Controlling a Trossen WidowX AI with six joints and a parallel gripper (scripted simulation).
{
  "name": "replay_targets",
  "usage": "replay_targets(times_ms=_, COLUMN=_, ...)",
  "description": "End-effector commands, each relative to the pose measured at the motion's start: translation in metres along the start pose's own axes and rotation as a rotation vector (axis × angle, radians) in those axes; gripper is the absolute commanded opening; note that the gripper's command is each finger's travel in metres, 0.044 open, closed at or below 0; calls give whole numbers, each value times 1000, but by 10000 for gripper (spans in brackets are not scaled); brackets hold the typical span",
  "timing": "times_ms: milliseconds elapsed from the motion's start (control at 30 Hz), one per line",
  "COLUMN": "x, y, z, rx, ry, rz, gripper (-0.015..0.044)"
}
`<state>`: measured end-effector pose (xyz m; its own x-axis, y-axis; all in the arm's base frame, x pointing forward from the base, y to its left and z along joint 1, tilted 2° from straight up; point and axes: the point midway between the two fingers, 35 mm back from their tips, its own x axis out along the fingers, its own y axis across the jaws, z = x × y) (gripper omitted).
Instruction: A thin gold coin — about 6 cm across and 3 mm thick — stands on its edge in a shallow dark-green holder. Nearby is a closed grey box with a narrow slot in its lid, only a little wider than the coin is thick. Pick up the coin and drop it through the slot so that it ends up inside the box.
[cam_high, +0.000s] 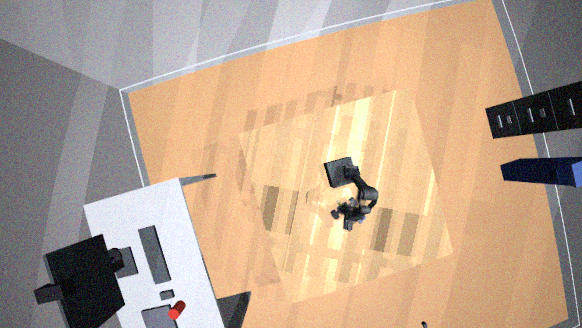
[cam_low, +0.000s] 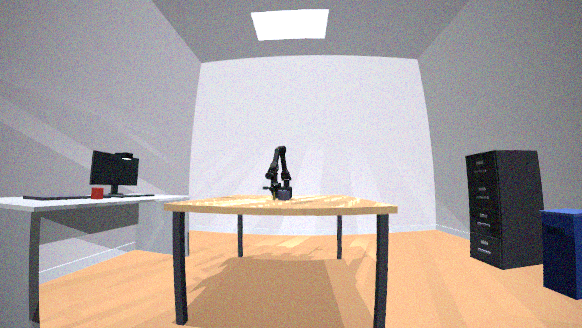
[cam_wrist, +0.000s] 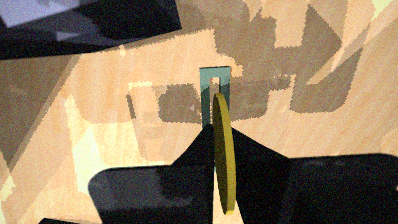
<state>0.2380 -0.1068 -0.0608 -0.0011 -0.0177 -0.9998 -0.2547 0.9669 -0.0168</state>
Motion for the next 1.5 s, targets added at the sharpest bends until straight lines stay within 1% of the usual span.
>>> replay_targets(times_ms=0, x=0, y=-1, z=0, rx=-4, ry=2, rz=-5, gripper=0)
replay_targets(times_ms=267, x=-3, y=-1, z=0, rx=-4, ry=2, rz=-5, gripper=0)
replay_targets(times_ms=1467, x=-94, y=0, z=0, rx=-4, ry=1, rz=-5, gripper=0)
